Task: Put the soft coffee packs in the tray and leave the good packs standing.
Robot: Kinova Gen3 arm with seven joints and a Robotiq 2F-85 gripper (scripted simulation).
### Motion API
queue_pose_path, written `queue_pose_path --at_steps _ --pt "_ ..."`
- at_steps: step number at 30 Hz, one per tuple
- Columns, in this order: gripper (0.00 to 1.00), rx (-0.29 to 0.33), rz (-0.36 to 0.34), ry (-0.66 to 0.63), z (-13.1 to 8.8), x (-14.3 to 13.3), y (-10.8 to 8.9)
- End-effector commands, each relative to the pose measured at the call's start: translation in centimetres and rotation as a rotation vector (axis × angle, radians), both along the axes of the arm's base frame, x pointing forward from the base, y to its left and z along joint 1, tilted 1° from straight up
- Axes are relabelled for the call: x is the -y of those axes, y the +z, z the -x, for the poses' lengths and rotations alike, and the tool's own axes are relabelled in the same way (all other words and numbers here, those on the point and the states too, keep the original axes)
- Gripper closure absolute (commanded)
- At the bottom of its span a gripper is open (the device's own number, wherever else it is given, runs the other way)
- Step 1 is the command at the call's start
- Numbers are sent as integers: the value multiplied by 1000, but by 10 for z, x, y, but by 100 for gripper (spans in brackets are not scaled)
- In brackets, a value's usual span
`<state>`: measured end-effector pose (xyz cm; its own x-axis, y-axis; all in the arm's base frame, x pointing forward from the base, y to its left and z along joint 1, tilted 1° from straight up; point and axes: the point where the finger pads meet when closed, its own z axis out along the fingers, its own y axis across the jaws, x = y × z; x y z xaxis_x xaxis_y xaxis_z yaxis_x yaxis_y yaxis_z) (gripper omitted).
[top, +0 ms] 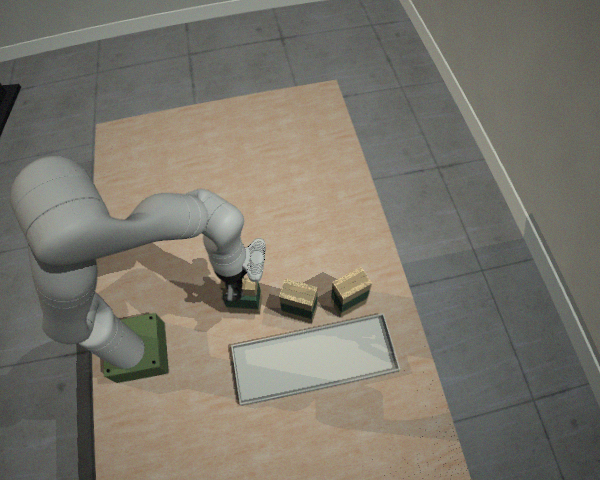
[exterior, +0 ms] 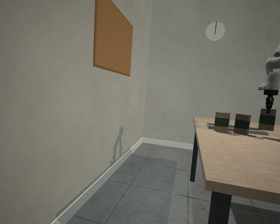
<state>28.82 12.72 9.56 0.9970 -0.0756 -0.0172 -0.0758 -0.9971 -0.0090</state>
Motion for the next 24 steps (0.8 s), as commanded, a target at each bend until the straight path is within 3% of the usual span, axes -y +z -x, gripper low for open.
queue_pose_path --at_steps 1,17,24 --pt "74 7 -1 -4 -2 1 2" --pt "74 7 -1 -4 -3 2 2" --pt "74 7 -1 -4 -5 15 2"
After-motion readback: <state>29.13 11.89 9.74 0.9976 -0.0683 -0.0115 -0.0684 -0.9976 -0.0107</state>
